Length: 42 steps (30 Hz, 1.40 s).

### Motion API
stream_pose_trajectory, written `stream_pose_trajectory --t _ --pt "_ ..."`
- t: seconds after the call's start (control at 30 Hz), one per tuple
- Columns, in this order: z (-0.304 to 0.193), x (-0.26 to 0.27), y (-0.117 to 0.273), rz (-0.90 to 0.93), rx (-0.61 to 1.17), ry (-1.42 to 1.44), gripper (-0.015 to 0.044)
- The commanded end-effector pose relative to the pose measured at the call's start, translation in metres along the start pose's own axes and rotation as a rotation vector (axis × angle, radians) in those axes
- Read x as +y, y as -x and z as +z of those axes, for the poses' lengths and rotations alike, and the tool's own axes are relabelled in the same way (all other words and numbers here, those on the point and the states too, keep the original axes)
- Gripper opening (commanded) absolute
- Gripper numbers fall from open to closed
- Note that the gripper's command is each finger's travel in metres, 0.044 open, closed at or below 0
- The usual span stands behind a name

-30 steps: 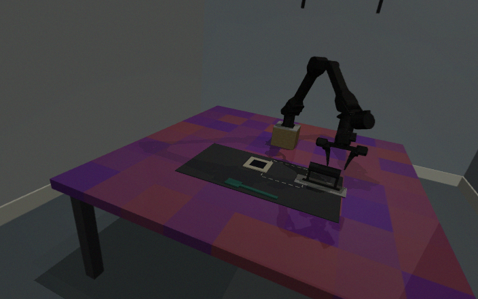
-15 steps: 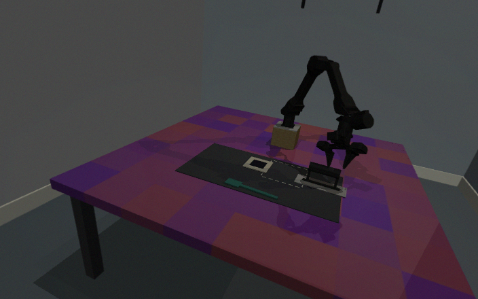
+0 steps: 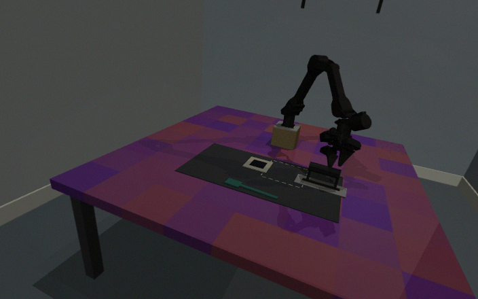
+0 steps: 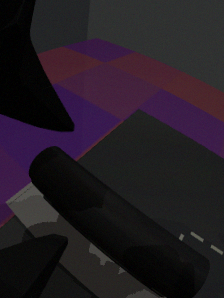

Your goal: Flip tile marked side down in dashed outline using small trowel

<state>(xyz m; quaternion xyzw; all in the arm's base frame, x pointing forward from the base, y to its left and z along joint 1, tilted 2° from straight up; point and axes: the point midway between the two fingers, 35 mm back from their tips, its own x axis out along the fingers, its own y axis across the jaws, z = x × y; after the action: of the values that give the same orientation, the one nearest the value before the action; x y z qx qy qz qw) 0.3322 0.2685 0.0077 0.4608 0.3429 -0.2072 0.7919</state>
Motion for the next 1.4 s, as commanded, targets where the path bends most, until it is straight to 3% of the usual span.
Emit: stream_pose_trajectory --t 0.0,0.47,1.37 --pt "0.000 -0.007 0.001 0.016 -0.017 -0.108 0.0300" --pt "0.002 -0.019 0.006 0.109 -0.050 -0.538 0.0300" --pt "0.004 -0.015 -0.029 0.112 -0.050 -0.544 0.0300"
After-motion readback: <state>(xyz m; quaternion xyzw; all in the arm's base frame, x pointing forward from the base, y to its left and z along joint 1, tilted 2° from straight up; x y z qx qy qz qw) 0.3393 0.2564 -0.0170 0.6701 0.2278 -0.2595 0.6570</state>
